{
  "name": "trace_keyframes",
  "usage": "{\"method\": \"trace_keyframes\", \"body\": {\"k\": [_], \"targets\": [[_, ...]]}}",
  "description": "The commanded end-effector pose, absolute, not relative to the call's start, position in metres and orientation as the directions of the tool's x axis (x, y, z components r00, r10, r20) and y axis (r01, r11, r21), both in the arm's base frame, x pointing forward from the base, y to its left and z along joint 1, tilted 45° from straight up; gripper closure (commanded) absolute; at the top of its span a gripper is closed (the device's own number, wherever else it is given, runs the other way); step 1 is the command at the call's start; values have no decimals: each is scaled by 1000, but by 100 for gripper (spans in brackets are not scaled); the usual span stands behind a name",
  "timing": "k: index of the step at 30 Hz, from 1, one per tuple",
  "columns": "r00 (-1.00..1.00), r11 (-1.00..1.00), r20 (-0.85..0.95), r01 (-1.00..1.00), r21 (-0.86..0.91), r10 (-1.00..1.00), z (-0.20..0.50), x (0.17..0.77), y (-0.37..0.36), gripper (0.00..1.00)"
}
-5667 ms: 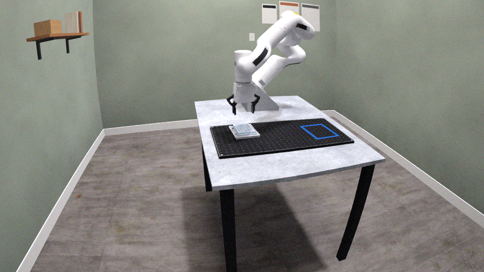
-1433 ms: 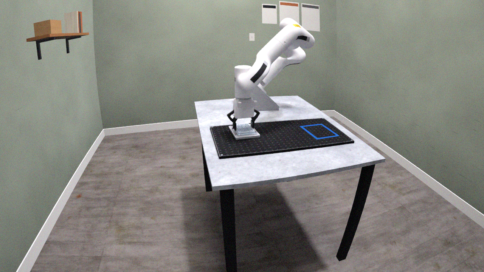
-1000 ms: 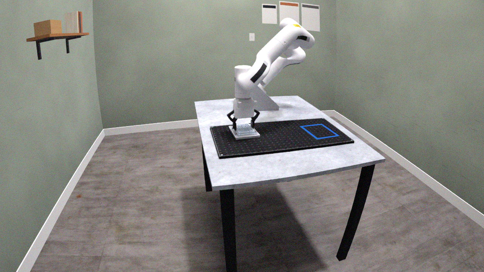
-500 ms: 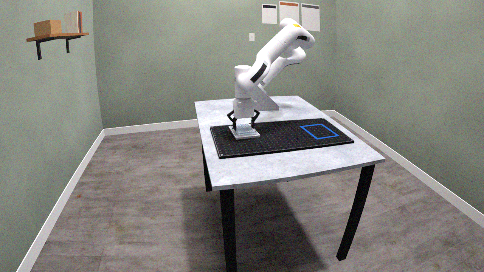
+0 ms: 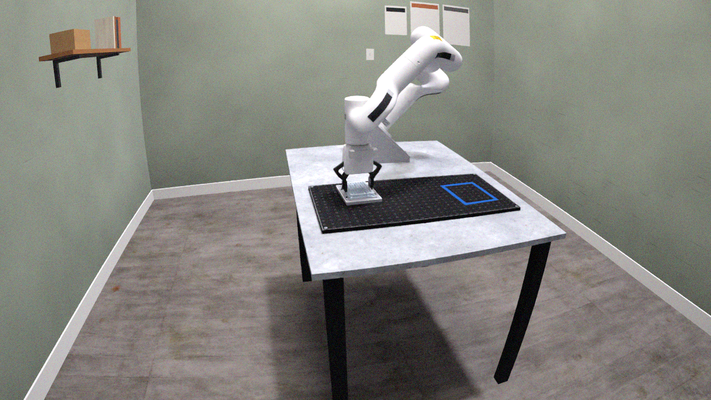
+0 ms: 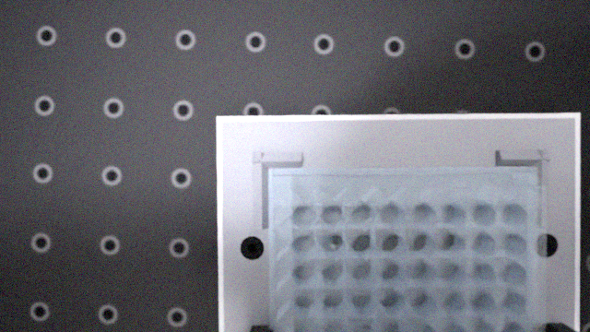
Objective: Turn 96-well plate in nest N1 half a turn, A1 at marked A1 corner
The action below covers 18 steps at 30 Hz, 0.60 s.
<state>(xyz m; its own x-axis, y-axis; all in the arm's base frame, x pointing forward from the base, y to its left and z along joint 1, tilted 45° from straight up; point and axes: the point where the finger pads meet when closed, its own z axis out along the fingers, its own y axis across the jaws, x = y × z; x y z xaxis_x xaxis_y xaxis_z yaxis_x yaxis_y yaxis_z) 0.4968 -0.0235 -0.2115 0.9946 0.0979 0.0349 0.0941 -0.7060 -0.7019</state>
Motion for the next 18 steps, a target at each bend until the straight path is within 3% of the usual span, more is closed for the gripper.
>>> {"method": "trace_keyframes", "body": {"k": [1,18], "targets": [[995,-707,37,95,-701,97,-210,498,-26,100],[995,-707,37,95,-701,97,-203,499,-33,100]]}}
